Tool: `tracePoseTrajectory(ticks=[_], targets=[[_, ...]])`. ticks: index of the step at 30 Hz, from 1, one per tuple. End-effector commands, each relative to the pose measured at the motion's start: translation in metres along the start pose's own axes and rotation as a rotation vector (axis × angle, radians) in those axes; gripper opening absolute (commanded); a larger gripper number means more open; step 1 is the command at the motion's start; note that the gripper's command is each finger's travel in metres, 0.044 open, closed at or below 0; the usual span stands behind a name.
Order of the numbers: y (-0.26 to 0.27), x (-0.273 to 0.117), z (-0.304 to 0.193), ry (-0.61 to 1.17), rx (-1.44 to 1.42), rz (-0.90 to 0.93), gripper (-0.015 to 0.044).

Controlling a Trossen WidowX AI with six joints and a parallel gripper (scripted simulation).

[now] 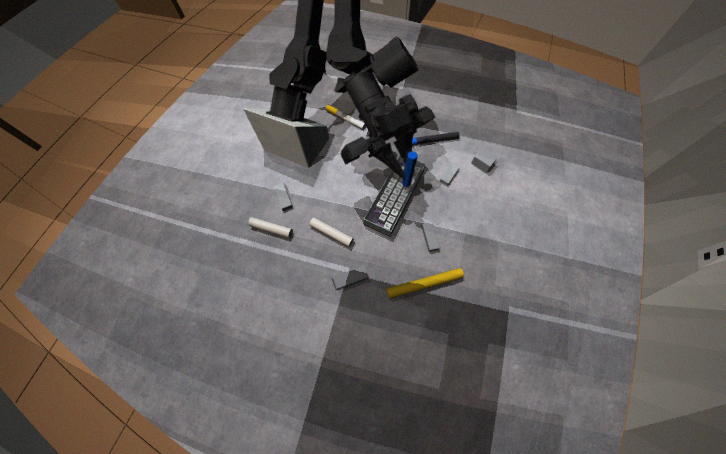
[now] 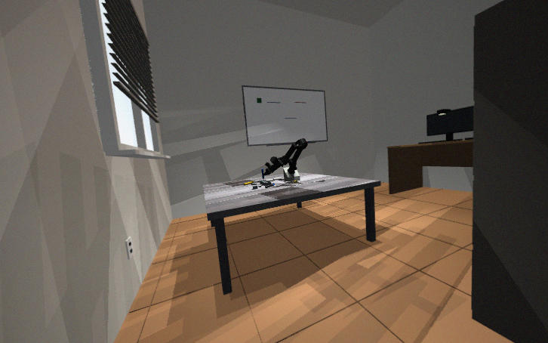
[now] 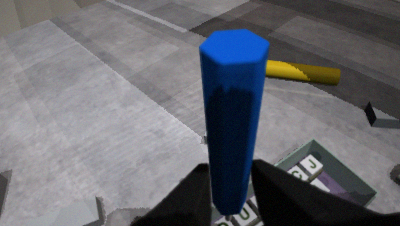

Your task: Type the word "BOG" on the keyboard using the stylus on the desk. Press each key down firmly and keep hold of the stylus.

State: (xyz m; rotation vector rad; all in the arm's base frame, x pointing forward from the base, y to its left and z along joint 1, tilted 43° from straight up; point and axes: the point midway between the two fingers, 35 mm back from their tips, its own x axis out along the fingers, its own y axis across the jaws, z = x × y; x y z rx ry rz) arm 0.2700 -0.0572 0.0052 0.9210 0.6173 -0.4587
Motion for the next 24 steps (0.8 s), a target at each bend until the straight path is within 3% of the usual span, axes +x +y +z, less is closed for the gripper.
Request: tracePoseTrajectory(ticks=[1, 9, 24], targets=[[0.002, -0.007, 0.014, -0.007, -0.003, 0.008, 0.0081], [-0.002, -0.009, 0.016, -0.005, 0.014, -0.016, 0.0078], [-0.04, -0.019, 0.031, -0.007, 0.253, -0.423, 0.0]])
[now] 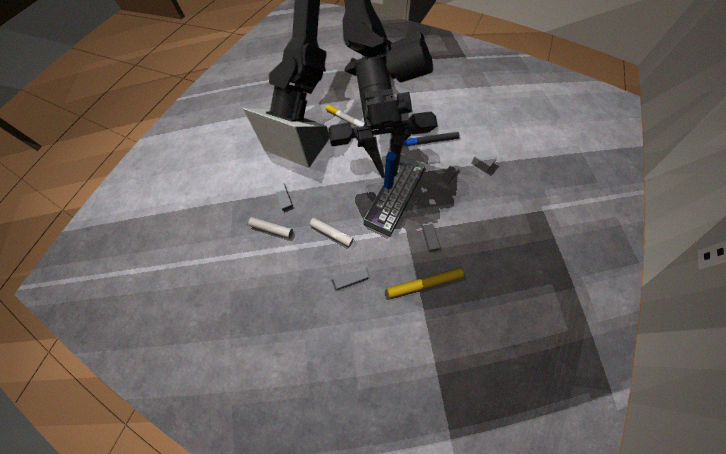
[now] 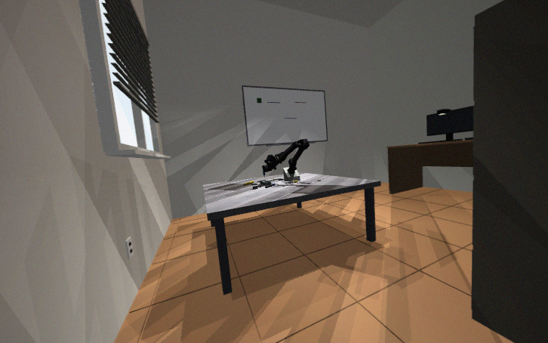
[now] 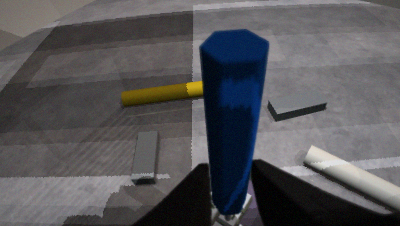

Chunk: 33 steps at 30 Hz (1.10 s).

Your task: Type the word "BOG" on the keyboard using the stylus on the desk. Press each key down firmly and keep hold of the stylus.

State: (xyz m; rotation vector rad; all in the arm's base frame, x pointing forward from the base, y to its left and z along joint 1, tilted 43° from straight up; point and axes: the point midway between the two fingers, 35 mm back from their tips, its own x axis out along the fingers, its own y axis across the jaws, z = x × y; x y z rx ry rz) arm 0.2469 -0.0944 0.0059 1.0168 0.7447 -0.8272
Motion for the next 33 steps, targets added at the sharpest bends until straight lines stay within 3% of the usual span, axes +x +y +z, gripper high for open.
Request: tracePoseTrajectory(ticks=[1, 33], targets=[[-0.008, -0.004, 0.008, -0.018, 0.059, -0.103, 0.0], [-0.009, 0.013, -0.022, -0.018, 0.062, -0.106, 0.0]])
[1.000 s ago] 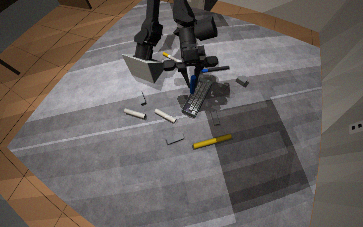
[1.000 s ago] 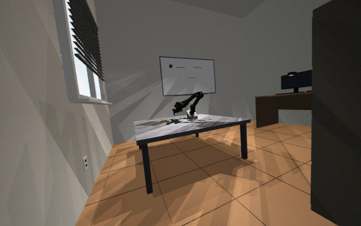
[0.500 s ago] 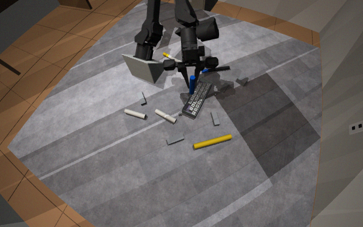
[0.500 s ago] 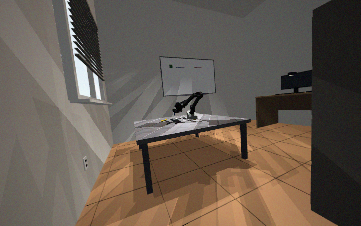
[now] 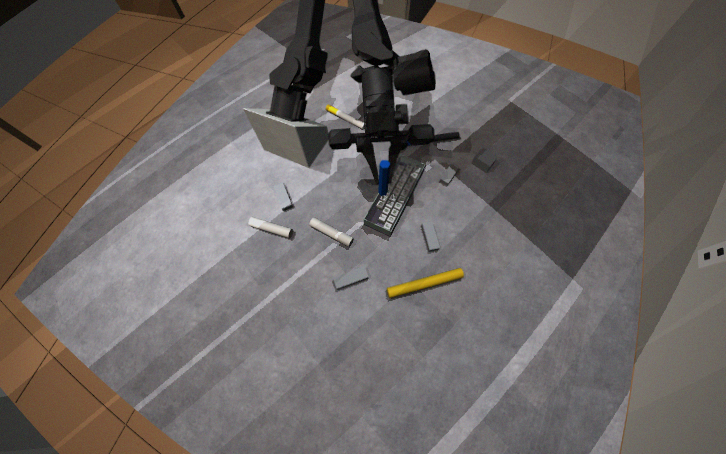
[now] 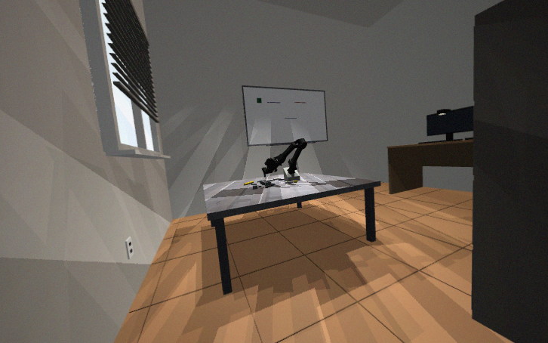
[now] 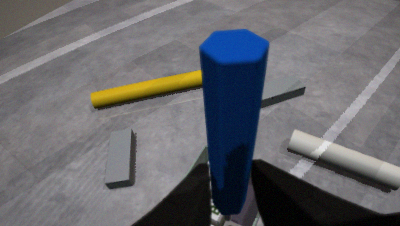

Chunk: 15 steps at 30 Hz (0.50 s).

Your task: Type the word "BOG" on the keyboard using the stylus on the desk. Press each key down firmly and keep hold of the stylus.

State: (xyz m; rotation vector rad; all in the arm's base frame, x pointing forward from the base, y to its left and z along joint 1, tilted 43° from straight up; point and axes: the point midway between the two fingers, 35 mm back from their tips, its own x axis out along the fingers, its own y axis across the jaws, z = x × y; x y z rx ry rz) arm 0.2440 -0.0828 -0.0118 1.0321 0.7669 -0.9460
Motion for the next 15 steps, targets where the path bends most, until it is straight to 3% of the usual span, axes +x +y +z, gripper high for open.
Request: tracePoseTrajectory(ticks=[1, 7, 10, 15], targets=[[-0.0029, 0.0027, -0.0048, -0.003, 0.002, -0.007, 0.0], [-0.0029, 0.0027, -0.0048, -0.003, 0.002, -0.007, 0.0], [-0.0032, 0.0034, -0.0063, -0.003, 0.003, -0.008, 0.0079], [-0.0032, 0.0037, -0.0068, -0.003, 0.003, -0.008, 0.0081]])
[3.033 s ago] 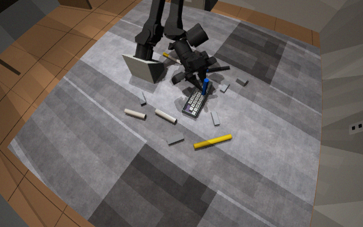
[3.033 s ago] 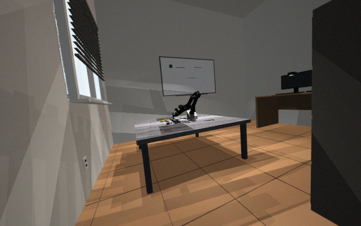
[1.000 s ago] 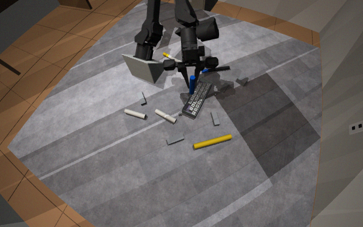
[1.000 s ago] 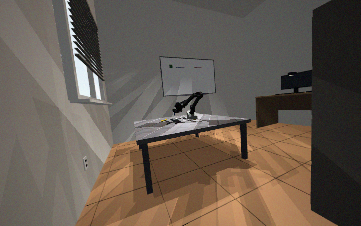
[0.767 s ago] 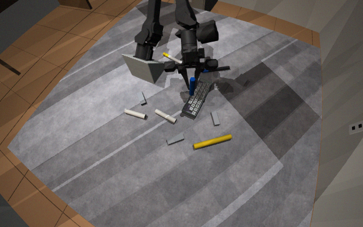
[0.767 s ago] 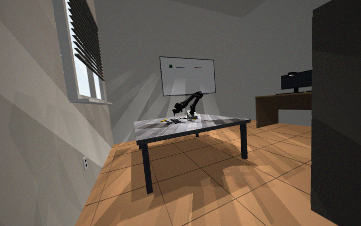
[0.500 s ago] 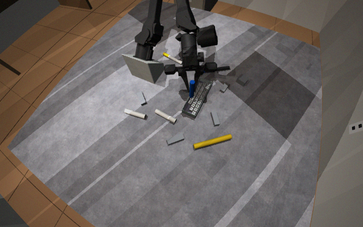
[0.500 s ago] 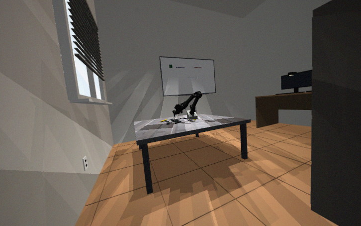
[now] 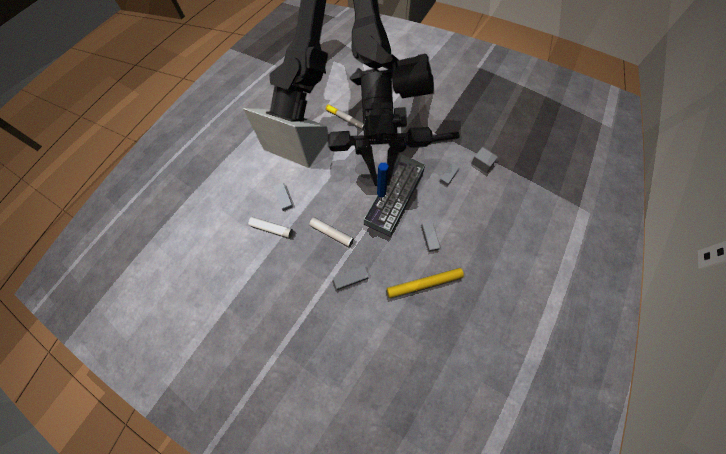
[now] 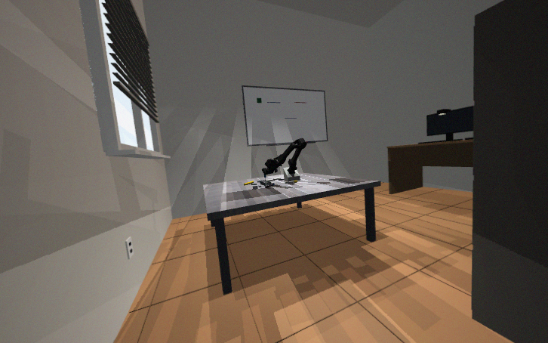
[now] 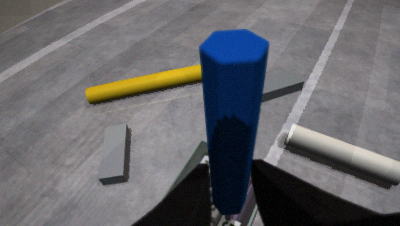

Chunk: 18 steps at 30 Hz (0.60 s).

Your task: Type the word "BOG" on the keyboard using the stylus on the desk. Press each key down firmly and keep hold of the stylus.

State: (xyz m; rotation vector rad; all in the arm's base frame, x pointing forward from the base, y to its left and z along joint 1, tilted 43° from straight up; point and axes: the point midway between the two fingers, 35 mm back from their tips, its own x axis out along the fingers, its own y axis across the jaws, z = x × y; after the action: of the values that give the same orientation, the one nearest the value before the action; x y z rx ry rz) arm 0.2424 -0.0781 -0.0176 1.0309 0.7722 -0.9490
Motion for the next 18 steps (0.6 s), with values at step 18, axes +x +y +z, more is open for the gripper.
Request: tracePoseTrajectory(ticks=[18], targets=[[-0.0008, 0.0055, -0.0091, -0.004, 0.004, -0.003, 0.0081]])
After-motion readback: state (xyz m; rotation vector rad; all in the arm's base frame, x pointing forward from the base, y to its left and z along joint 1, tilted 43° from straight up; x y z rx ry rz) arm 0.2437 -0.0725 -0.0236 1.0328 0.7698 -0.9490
